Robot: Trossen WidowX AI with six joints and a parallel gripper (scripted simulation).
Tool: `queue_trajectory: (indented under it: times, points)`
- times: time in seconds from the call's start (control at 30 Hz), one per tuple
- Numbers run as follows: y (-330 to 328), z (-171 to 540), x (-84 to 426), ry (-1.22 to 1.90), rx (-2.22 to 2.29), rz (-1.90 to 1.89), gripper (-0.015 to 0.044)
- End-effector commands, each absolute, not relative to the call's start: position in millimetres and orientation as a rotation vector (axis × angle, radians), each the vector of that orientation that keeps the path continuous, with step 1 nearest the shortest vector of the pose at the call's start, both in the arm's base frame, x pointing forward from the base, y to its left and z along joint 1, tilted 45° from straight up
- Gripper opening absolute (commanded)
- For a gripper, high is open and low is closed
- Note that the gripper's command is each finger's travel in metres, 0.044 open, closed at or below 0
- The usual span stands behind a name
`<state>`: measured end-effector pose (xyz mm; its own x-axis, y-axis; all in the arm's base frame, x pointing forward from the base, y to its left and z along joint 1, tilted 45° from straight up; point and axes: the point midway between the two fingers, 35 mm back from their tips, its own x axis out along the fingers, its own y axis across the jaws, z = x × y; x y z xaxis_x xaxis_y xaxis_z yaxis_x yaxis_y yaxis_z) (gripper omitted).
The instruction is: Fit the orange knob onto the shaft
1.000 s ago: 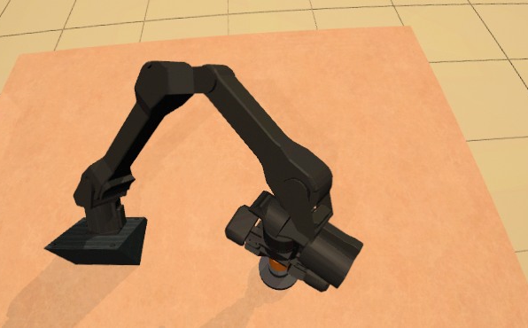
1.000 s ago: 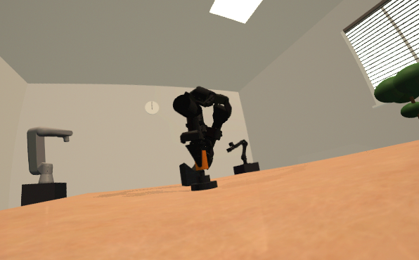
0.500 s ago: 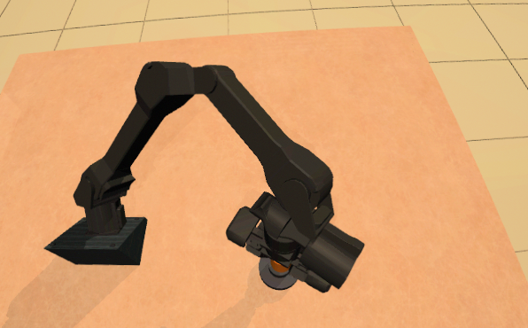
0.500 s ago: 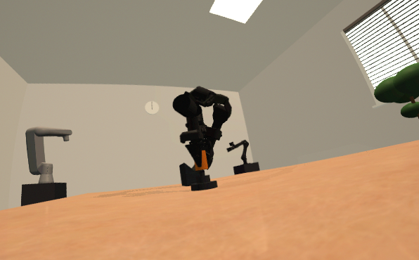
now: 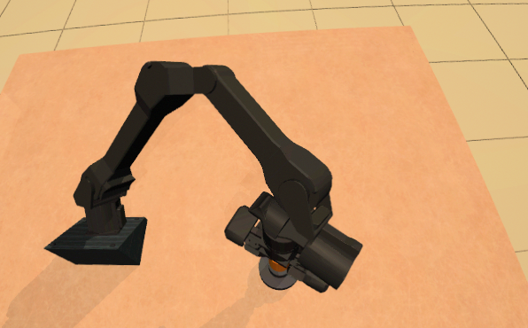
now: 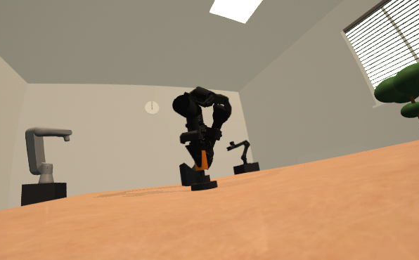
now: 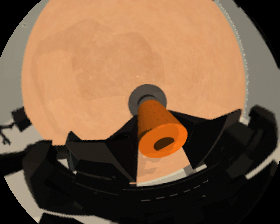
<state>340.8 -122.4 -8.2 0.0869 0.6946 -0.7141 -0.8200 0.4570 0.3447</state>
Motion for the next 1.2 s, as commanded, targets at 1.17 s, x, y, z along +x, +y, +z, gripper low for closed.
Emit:
queue_trajectory:
  times: [1.17]
  points:
    - [-124.2,-5.8,339.8,0.941,-0.193,1.143,0.0000]
